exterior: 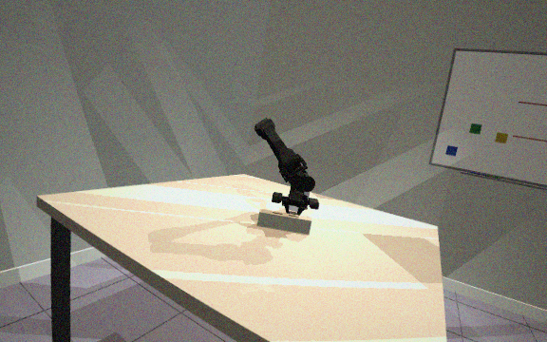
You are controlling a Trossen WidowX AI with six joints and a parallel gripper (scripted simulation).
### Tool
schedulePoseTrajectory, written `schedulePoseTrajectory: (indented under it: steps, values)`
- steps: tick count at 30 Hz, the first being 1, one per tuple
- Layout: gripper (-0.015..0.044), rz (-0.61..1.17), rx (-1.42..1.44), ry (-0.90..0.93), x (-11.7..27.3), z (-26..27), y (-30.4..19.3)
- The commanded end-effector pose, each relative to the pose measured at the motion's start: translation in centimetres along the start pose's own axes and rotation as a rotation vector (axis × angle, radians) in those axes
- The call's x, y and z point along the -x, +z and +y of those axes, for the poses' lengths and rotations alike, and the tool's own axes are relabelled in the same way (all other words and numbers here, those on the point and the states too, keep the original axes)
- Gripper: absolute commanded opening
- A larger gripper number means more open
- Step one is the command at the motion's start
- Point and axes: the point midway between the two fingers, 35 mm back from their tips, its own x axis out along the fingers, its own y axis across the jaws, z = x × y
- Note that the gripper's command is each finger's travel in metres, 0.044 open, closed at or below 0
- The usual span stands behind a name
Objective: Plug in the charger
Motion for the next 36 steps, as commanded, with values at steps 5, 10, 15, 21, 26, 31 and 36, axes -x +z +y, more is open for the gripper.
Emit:
schedulePoseTrajectory:
  steps: [5, 10, 15, 21, 26, 31, 36]
  values:
    - [0.0, -0.001, -0.002, 0.002, 0.08, -0.01, 0.27]
    - [0.0, -0.001, -0.002, 0.002, 0.09, -0.02, 0.31]
    - [0.0, -0.001, -0.002, 0.002, 0.09, -0.02, 0.3]
    - [0.0, -0.001, -0.002, 0.002, 0.11, -0.02, 0.47]
    - [0.0, -0.001, -0.002, 0.002, 0.12, -0.03, 0.55]
    - [0.0, -0.001, -0.002, 0.002, 0.13, -0.03, 0.63]
    - [0.0, -0.001, -0.002, 0.002, 0.14, -0.04, 0.72]
